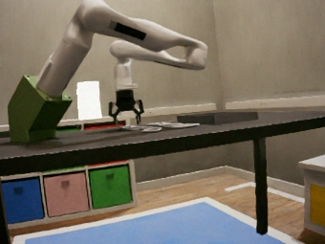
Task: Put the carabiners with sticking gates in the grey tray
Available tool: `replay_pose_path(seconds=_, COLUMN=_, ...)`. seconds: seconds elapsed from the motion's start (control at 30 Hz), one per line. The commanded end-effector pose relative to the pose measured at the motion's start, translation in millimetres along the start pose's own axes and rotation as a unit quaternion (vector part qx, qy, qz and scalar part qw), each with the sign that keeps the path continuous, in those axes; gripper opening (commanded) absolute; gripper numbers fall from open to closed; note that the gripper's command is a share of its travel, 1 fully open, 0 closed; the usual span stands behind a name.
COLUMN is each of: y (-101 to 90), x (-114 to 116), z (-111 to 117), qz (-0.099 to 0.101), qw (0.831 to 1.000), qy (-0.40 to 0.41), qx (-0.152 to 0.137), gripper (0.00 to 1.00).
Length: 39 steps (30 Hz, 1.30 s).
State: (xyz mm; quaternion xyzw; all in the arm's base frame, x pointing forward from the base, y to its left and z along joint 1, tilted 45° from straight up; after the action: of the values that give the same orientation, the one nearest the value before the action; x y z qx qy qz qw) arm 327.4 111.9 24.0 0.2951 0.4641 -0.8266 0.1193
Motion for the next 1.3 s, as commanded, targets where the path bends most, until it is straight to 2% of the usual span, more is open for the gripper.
replay_pose_path(seconds=0.0, y=2.5, x=1.3, z=-1.0, qz=-0.002, qw=1.0, qy=0.001, qx=-0.001, gripper=1.0)
replay_pose_path(seconds=0.37, y=2.5, x=1.3, z=-1.0, qz=-0.002, qw=1.0, qy=0.001, qx=-0.001, gripper=1.0)
replay_pose_path(seconds=0.4, y=3.1, x=0.3, z=-1.3, qz=-0.008, qw=1.0, qy=-0.001, qx=-0.003, gripper=1.0)
replay_pose_path(seconds=1.27, y=3.5, x=1.0, z=-2.2, qz=-0.004, qw=1.0, qy=-0.001, qx=0.002, gripper=1.0)
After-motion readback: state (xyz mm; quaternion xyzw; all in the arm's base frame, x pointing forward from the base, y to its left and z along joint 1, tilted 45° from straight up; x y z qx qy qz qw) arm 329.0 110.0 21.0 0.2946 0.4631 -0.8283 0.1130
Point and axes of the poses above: the point where the finger pads meet when closed, its own y axis out along the fingers, its own x axis across the jaws, z = x × y, the point moved 8 cm from there along -y, back along the fingers, and after that the axes turned 8 degrees about y, right-handed, at the moved point
